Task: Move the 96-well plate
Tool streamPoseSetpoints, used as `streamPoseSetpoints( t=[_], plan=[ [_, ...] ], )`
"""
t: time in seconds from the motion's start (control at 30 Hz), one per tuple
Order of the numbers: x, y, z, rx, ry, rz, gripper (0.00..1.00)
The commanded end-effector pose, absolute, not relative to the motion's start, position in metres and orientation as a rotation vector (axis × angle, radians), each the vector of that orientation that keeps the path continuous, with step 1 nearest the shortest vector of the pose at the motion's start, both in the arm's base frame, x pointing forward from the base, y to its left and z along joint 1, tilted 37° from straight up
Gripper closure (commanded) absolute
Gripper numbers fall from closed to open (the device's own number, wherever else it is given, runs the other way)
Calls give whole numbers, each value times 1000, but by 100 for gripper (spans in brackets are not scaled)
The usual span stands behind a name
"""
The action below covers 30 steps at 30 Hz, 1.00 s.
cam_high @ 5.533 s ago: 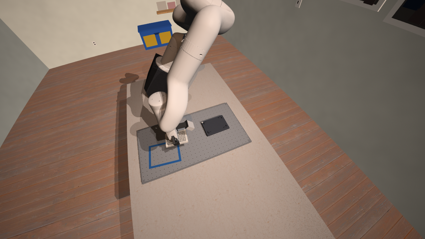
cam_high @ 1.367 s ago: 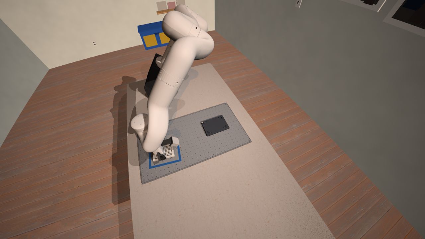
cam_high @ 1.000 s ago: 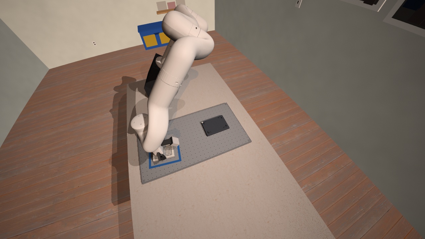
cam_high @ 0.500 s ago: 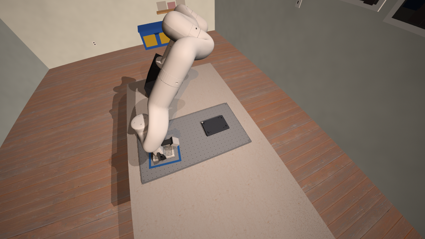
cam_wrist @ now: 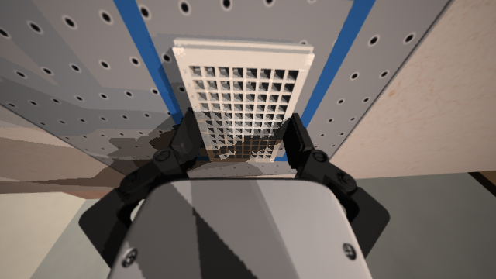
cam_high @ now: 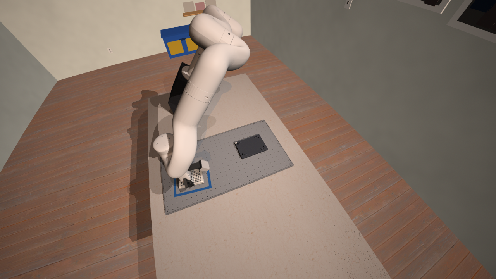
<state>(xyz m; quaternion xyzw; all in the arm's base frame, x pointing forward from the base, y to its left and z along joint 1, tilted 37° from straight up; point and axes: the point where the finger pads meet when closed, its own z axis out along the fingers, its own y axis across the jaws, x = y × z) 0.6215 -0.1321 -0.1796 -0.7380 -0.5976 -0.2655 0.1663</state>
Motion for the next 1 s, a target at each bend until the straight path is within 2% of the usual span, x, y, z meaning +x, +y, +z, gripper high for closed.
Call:
streamPoseSetpoints(
  t=[0.0,0.97],
  plan=[
    [622,-133,-179,-2102,-1702,-758,100],
    [623,-130,-183,-2102,-1702,-758,100]
  ],
)
